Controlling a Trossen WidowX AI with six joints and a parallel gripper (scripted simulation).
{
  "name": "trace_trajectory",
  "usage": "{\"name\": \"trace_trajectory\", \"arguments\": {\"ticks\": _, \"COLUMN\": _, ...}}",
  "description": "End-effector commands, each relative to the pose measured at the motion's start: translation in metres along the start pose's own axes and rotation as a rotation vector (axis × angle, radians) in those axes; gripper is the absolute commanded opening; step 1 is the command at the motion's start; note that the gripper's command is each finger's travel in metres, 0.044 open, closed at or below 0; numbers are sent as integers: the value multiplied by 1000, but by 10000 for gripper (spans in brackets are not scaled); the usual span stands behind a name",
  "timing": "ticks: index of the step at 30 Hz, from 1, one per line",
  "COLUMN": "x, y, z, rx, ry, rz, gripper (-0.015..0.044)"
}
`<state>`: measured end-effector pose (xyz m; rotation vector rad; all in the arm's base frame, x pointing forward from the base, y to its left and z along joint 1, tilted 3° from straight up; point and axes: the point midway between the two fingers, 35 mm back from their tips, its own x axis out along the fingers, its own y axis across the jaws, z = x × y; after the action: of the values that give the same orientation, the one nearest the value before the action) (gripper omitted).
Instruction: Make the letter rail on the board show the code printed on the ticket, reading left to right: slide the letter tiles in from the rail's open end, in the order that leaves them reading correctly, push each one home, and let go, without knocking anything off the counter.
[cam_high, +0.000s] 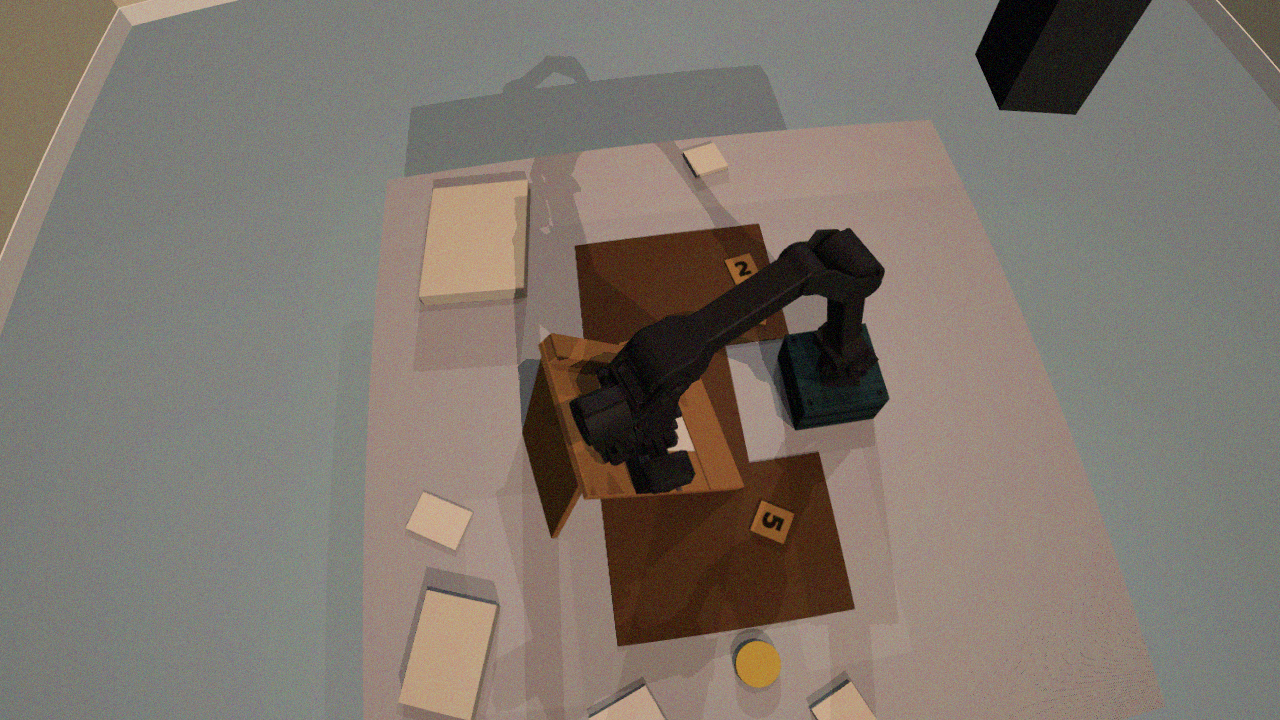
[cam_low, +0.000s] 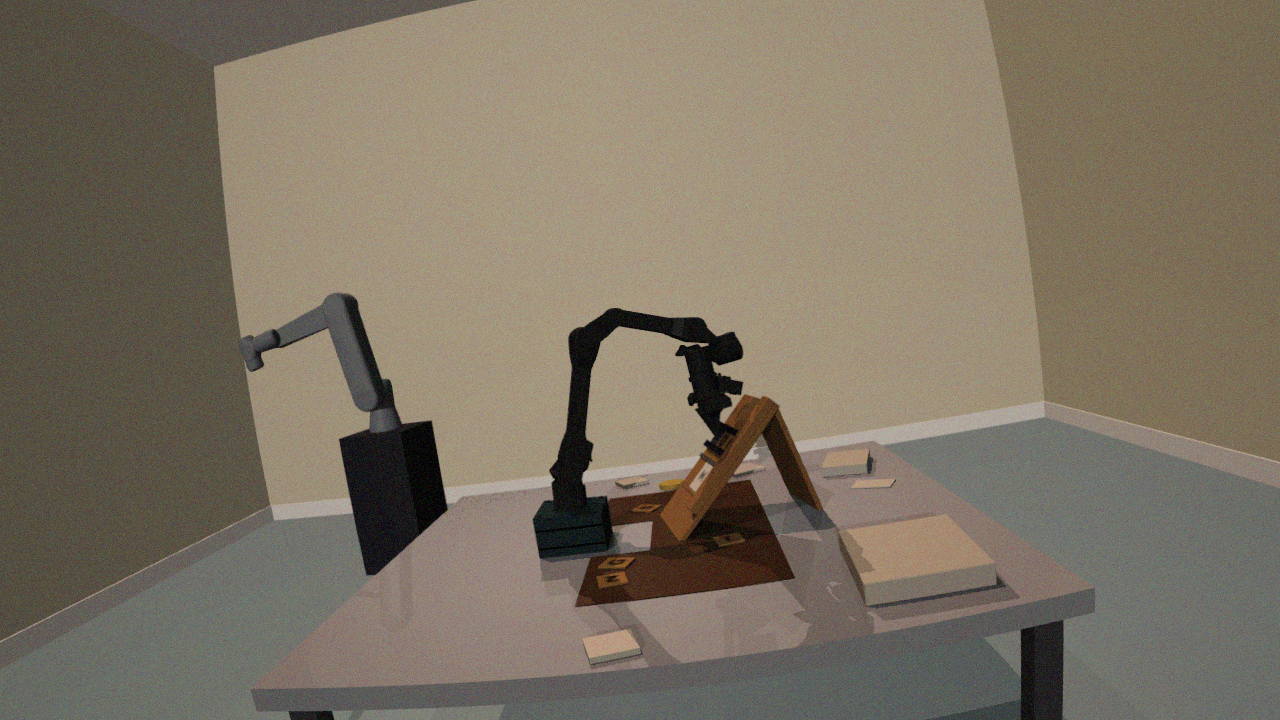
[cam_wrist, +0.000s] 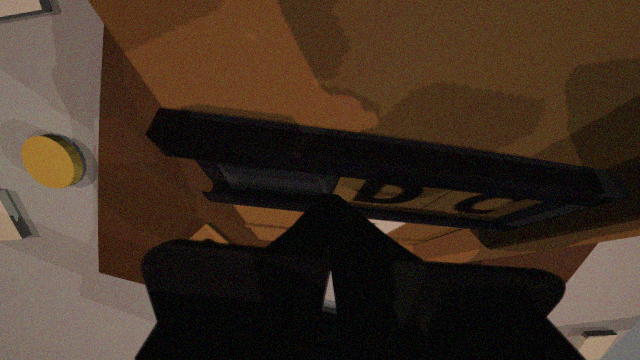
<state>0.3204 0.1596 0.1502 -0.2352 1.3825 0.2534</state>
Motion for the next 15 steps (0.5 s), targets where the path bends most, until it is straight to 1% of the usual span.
{"name": "trace_trajectory", "arguments": {"ticks": 1, "x": -4, "y": 0, "z": -4, "rx": 2, "ry": 0, "rz": -3, "gripper": 0}}
{"name": "trace_trajectory", "arguments": {"ticks": 15, "x": -15, "y": 0, "z": -14, "rx": 2, "ry": 1, "rz": -3, "gripper": 0}}
